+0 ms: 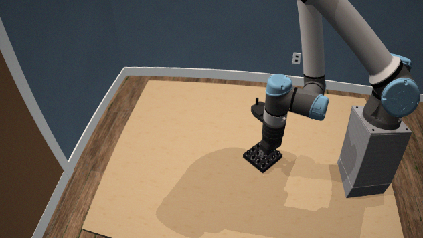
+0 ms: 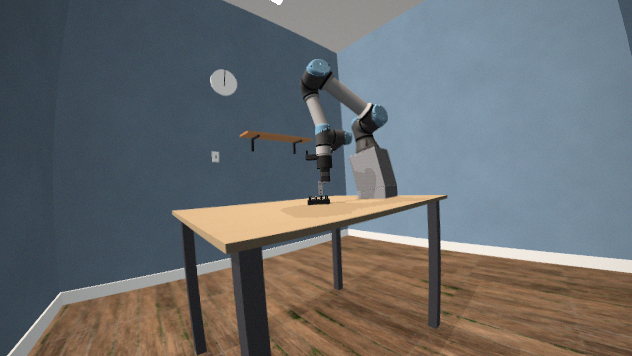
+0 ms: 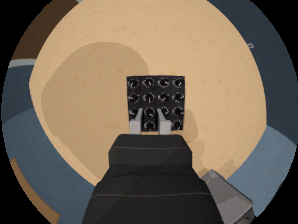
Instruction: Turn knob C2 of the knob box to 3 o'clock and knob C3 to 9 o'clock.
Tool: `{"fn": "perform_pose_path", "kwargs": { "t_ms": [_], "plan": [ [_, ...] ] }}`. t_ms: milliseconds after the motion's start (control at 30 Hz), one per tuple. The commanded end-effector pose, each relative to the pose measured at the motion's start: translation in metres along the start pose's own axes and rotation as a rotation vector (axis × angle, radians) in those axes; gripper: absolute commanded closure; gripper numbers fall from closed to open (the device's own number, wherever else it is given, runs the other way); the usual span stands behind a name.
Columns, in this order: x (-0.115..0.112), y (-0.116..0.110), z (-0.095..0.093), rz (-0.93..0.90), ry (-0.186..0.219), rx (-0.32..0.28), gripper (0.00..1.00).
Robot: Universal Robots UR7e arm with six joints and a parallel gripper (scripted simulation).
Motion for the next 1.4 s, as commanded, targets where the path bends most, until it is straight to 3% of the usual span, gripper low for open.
{"fn": "perform_pose_path", "kwargs": {
  "t_ms": [0, 933, 1367],
  "plan": [
    [0.000, 0.000, 0.000, 0.000, 0.000, 0.001, 0.54],
    [0.000, 0.000, -0.002, 0.000, 0.000, 0.001, 0.54],
    [0.000, 0.000, -0.012, 0.000, 0.000, 0.001, 0.54]
  ]
}}
Point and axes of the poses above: the point where the finger pads meet when closed, its own z axis back along the fingers, its own x axis across the jaws, y = z × x, the point moved 6 cm from there along z, back along the fingers, and after that the axes turned 10 degrees about z, right-handed, at the moved point
